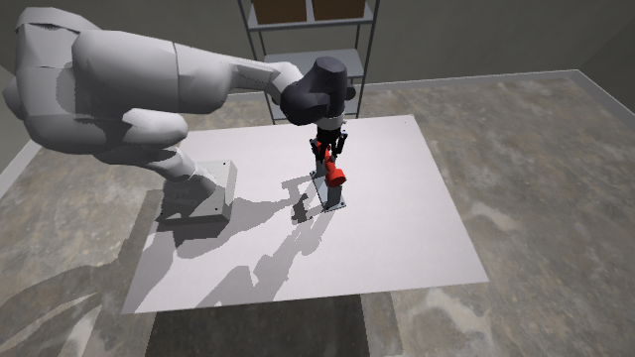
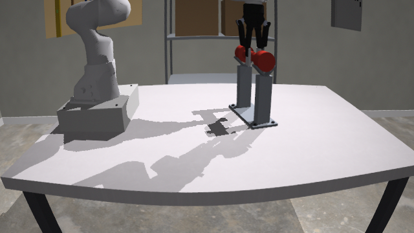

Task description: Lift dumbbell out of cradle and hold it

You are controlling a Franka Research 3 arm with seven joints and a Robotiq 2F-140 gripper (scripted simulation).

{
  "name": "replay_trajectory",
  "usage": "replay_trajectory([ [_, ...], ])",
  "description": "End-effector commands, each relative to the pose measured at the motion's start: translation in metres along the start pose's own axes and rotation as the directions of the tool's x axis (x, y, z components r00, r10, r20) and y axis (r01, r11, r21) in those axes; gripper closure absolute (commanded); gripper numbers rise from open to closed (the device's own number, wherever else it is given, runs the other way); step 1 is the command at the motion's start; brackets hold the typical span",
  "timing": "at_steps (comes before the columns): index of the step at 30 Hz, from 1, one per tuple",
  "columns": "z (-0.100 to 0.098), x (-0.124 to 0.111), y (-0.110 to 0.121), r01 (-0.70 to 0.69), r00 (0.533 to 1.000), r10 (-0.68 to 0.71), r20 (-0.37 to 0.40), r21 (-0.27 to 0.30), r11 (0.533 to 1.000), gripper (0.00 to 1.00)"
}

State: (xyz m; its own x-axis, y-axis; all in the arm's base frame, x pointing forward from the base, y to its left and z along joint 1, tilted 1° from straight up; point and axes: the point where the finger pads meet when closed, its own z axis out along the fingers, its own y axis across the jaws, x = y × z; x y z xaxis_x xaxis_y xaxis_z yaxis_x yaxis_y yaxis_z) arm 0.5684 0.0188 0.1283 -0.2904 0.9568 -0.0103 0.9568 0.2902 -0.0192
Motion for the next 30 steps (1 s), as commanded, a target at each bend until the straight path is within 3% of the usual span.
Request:
replay_trajectory([
  [1, -0.008, 0.000, 0.001, -0.002, 1.000, 0.002, 0.002, -0.002, 1.000, 1.00],
  [30, -0.062, 0.001, 0.001, 0.017, 1.000, -0.017, 0.002, -0.002, 1.000, 1.00],
])
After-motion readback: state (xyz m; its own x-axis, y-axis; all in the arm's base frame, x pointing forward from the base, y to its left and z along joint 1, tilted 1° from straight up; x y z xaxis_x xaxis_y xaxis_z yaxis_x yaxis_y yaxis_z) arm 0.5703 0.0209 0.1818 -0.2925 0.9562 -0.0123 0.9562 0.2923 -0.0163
